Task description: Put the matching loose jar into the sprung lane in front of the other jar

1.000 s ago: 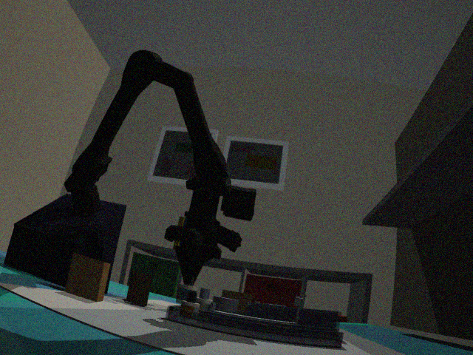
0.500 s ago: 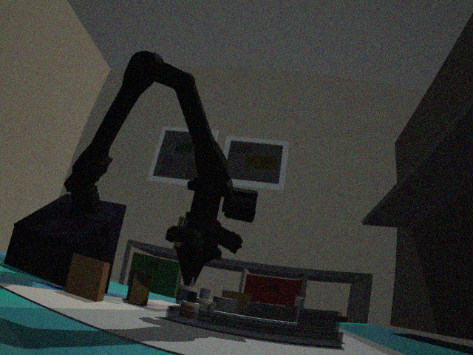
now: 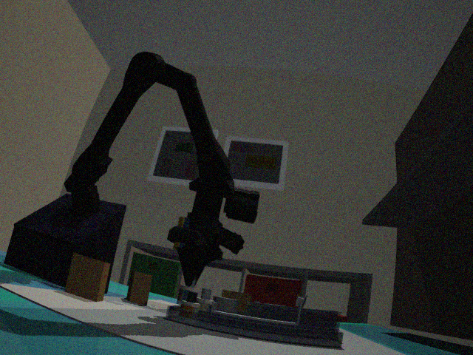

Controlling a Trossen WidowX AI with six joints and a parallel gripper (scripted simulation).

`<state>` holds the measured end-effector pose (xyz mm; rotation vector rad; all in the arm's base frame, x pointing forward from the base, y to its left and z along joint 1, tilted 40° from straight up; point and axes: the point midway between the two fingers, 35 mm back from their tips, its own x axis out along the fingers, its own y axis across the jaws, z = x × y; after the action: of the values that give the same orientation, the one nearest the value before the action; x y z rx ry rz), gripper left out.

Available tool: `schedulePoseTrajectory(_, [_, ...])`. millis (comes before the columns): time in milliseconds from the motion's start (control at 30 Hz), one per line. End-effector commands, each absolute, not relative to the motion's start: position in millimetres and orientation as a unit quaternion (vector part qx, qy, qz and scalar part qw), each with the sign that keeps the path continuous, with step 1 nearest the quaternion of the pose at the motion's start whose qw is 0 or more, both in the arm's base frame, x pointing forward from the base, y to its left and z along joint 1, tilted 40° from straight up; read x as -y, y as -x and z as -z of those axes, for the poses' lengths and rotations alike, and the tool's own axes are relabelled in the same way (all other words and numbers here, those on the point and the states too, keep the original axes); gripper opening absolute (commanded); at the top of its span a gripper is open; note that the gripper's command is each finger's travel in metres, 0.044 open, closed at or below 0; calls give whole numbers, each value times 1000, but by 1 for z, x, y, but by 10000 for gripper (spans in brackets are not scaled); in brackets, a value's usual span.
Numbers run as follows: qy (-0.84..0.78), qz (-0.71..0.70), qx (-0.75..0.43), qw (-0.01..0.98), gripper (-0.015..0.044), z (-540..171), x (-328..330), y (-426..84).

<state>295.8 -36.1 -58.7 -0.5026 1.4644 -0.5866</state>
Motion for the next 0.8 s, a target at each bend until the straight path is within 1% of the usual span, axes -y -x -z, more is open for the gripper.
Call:
schedulePoseTrajectory(0, [222,262,-644,684,0,57,35,-305])
schedulePoseTrajectory(767, [222,262,-644,684,0,56,35,-314])
